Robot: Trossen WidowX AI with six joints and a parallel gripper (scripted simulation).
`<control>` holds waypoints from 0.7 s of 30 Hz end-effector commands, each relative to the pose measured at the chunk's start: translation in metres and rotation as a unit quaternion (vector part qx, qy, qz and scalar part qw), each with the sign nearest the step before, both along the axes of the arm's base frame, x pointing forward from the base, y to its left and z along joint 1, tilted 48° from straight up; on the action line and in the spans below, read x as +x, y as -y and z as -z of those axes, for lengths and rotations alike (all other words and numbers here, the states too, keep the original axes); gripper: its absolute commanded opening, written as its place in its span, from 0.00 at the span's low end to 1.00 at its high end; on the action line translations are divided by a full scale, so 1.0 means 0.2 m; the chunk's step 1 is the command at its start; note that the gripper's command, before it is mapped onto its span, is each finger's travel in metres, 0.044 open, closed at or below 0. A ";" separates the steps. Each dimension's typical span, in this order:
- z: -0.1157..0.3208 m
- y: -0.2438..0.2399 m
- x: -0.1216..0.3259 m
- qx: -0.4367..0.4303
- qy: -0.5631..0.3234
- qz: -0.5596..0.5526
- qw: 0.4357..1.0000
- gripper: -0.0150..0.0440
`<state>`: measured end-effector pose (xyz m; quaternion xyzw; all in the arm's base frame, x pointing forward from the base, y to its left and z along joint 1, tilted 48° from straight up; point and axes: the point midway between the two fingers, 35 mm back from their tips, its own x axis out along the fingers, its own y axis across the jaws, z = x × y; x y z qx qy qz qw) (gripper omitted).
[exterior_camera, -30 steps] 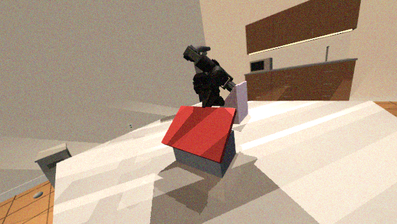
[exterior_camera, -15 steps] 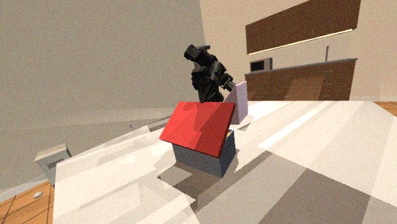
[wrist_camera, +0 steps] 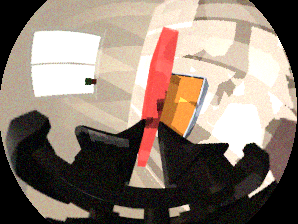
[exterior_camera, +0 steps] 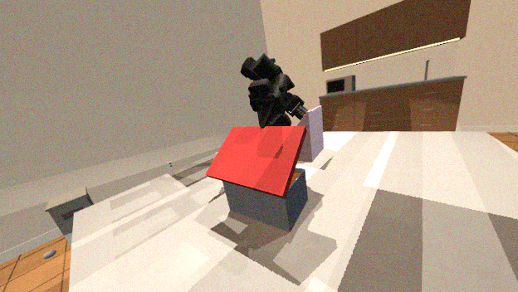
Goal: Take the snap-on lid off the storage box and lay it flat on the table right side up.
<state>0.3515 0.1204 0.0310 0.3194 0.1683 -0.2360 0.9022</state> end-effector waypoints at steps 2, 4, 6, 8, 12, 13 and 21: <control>-0.05 -0.04 0.01 0.006 0.007 -0.001 1.000 0.25; -0.06 -0.05 0.00 0.006 0.007 -0.001 1.000 0.25; -0.06 -0.06 0.00 0.006 0.007 -0.001 1.000 0.25; -0.07 -0.07 0.00 0.006 0.007 -0.001 1.000 0.25; -0.02 -0.06 -0.01 0.006 0.007 -0.001 1.000 0.25; -0.01 -0.06 -0.02 0.006 0.007 -0.001 1.000 0.25; 0.05 -0.11 -0.04 0.007 0.007 -0.001 1.000 0.25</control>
